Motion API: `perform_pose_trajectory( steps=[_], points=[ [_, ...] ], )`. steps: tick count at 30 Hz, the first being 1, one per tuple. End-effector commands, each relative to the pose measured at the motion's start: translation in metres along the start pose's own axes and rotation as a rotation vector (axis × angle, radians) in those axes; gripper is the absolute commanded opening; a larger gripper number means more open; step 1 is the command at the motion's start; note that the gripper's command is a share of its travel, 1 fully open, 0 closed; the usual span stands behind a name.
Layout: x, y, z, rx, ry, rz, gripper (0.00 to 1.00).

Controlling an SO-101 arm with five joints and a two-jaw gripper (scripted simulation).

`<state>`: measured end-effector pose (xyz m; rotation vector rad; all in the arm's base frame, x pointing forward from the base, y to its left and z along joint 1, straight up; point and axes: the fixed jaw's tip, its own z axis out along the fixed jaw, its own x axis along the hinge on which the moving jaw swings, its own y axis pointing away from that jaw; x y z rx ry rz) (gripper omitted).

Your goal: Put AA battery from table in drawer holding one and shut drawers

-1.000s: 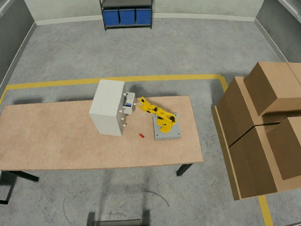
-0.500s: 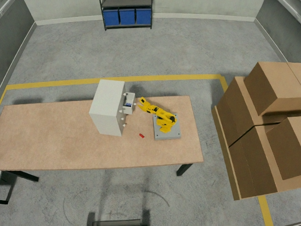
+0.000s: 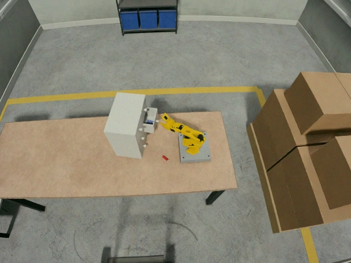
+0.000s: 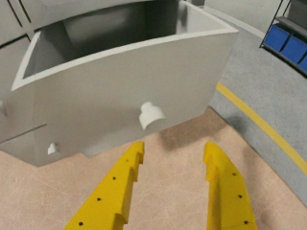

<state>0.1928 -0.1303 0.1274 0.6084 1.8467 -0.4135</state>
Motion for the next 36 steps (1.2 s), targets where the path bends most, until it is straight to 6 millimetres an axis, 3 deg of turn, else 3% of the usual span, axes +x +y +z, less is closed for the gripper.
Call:
perform_pose_trajectory(
  steps=[1, 12, 17, 36],
  points=[
    [0.000, 0.005, 0.009, -0.019, 0.001, -0.002, 0.21],
    [0.000, 0.005, 0.009, -0.019, 0.001, -0.002, 0.21],
    [0.002, 0.010, 0.023, -0.039, 0.002, -0.010, 0.21],
    [0.004, 0.013, 0.029, -0.047, 0.002, -0.013, 0.21]
  ],
)
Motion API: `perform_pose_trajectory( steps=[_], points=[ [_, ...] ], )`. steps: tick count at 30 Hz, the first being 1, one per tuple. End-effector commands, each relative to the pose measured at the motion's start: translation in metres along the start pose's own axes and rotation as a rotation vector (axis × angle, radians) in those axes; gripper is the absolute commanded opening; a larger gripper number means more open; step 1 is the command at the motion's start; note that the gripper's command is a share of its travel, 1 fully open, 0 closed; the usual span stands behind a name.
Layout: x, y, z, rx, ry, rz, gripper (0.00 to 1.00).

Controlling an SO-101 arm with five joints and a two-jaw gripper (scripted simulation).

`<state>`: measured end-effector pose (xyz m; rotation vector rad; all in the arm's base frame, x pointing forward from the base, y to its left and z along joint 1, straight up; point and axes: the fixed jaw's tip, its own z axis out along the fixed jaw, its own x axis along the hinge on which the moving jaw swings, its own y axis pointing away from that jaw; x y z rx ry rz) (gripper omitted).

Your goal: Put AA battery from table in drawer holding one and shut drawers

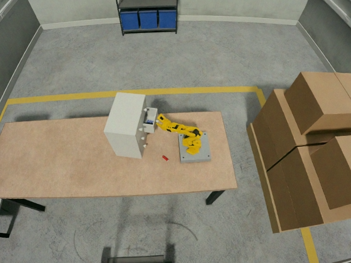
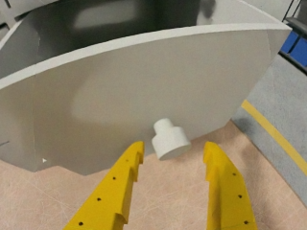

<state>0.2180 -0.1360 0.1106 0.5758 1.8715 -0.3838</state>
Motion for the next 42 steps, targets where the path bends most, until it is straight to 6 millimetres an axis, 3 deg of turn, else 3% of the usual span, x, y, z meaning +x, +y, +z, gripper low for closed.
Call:
perform_pose_trajectory(
  steps=[1, 42],
  points=[
    [-0.0038, 0.0027, 0.0011, -0.010, -0.015, 0.000, 0.21],
    [-0.0059, 0.0053, 0.0023, -0.019, -0.015, -0.003, 0.21]
  ],
)
